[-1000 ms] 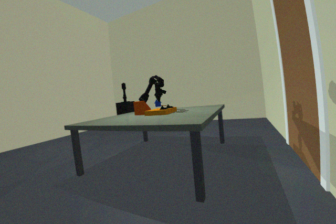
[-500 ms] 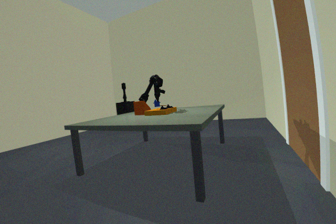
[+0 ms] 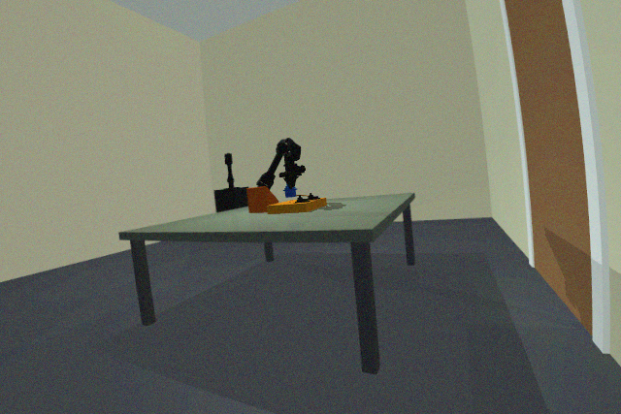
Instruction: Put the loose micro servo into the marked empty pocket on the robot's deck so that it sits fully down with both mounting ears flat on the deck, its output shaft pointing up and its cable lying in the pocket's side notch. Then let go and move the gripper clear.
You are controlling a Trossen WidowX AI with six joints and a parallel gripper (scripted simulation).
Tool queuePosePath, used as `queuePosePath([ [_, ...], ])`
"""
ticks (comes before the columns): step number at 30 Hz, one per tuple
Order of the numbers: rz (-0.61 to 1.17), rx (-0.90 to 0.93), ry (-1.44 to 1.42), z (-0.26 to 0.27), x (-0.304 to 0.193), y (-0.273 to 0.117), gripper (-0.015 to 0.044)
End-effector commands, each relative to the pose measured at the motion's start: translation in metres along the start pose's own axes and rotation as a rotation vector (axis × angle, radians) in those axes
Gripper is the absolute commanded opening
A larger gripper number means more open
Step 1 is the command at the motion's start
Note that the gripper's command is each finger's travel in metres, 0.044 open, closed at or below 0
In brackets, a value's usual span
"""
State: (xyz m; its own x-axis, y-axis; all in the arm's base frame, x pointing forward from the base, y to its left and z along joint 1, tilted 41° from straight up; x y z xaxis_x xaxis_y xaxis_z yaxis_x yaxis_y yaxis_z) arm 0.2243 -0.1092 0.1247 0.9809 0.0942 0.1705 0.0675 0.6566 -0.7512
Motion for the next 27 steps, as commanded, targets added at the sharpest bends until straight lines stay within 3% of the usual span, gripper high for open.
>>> queuePosePath([
  [1,-0.001,-0.005,0.035,-0.001,0.0,-0.001,0.0],
  [27,-0.004,-0.005,0.031,-0.014,0.092,-0.002,0.0],
])
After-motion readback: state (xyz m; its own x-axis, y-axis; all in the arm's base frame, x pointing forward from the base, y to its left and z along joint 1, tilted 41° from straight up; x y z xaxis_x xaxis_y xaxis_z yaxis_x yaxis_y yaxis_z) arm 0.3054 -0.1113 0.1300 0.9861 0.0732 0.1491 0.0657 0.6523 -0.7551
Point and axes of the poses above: the point midway between the two fingers, 35 mm back from their tips, its own y axis out along the fingers, its own z axis across the jaws, x = y × z, the point moved 10 cm from there along -y, back along the fingers, and after that the axes turned 7 degrees about -y, right-handed, at the moved point
